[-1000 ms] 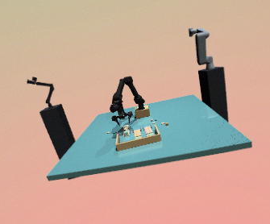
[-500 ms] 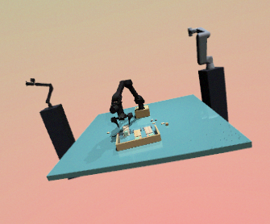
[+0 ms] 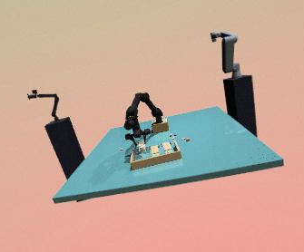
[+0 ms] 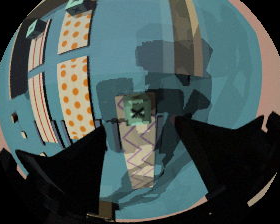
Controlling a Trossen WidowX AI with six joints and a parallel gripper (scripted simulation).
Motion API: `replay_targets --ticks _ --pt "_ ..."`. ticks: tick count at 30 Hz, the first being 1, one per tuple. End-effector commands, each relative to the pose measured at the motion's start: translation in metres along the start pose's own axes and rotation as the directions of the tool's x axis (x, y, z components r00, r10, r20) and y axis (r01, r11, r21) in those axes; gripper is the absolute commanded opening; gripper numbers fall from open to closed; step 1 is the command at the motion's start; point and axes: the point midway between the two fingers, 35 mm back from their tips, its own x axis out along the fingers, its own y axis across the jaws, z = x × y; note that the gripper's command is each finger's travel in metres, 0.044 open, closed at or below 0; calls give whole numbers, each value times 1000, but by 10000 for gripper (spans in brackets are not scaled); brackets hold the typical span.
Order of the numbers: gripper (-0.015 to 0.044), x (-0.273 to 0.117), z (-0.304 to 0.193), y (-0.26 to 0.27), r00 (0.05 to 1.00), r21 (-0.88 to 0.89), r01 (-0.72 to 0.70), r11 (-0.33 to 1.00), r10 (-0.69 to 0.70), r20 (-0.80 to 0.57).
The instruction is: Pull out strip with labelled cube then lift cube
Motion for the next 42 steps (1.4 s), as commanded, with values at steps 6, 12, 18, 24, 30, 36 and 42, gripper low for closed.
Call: replay_targets --ticks 6,12,18,24,30,36,42 --pt "250 17 1 0 1000 6 -2 1000 2 -6" --pt "250 27 2 -1 1000 6 -2 1000 2 -5" --pt "250 36 2 0 1000 6 -2 1000 2 -6" --pt "250 46 1 0 1000 6 -2 1000 2 -6" --pt "250 53 1 0 1000 6 -2 1000 2 -6" --pt "250 53 1 0 1000 6 -2 1000 2 -6" --pt "132 51 2 -1 1000 0 -1 1000 1 -1"
